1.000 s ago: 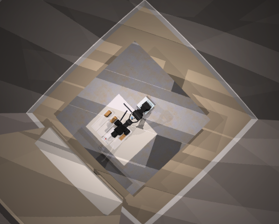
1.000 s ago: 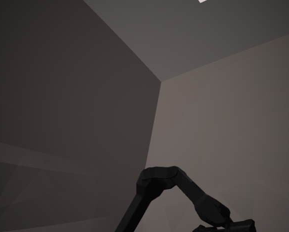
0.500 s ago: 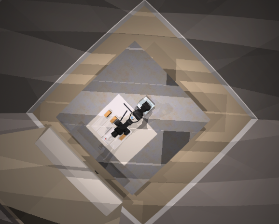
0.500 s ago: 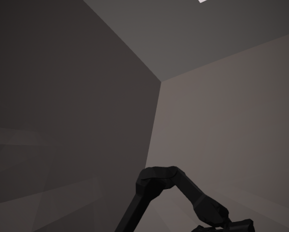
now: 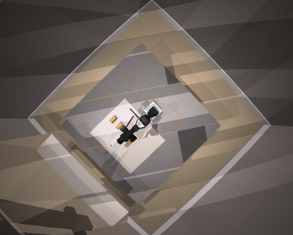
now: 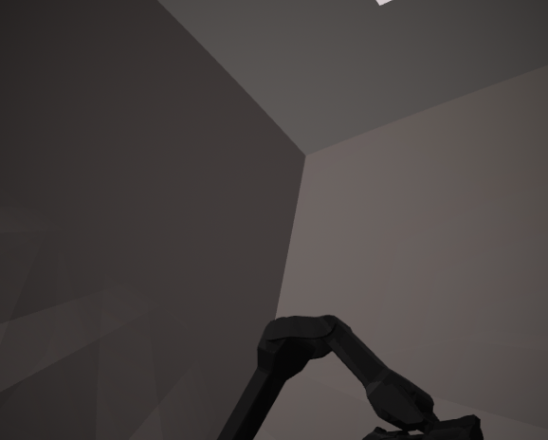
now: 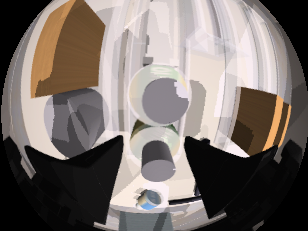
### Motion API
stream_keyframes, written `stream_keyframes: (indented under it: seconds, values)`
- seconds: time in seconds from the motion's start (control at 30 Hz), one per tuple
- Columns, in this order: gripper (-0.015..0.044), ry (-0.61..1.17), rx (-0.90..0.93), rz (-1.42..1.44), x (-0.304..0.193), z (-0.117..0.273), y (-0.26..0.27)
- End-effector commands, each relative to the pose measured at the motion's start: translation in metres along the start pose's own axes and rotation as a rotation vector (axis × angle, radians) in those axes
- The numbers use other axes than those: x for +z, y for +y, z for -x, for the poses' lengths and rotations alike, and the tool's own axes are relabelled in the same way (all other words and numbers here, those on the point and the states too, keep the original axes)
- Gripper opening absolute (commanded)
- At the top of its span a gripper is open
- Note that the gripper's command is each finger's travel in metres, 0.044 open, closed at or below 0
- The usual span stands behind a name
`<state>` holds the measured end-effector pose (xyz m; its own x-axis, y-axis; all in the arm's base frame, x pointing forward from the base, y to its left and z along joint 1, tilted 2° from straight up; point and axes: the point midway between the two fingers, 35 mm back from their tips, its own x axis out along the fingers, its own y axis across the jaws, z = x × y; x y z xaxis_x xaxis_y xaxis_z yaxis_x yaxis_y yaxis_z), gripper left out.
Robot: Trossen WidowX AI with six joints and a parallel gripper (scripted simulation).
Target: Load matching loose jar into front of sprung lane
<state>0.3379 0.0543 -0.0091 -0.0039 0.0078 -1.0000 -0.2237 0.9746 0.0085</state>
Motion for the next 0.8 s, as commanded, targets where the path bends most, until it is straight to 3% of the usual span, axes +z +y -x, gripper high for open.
stream_keyframes:
  seconds: [0.0, 0.4, 0.77]
  values:
    - [0.0294, 0.001, -0.001, -0.002, 0.0, 0.004, 0.0]
    - [0.0294, 0.001, -0.001, -0.002, -0.003, 0.02, 0.0]
    - [0.0294, 0.003, -0.001, -0.002, -0.037, 0.022, 0.0]
